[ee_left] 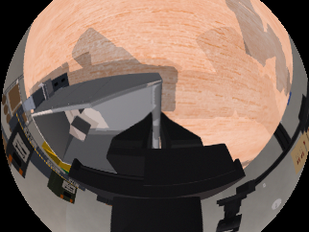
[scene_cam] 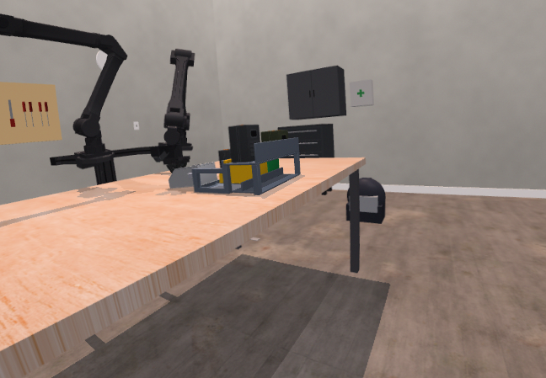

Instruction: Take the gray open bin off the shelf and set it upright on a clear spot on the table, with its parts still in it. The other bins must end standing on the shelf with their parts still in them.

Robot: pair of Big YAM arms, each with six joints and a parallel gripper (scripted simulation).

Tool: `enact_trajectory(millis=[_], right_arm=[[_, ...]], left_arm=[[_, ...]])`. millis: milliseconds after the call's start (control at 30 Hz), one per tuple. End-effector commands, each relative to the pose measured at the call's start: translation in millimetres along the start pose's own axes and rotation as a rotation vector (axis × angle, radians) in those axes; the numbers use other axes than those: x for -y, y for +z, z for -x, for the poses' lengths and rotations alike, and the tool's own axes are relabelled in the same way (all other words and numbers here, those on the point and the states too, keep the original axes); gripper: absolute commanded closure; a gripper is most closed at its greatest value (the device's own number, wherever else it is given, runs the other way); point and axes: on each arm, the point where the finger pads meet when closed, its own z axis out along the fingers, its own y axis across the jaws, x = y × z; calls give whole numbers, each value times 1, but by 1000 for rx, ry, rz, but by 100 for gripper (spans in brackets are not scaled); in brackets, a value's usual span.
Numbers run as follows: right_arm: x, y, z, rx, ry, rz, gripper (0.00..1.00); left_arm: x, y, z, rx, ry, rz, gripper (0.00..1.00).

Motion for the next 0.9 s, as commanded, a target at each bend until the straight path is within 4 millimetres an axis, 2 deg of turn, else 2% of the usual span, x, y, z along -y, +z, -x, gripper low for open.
enact_trajectory(millis=[0,867], right_arm=[[7,-6,11,30,9,-15,0],[7,-6,11,30,9,-15,0]], left_arm=[[-9,7,-3,0,-3,1,100],[-5,10,-11,-25,-41,-20,100]])
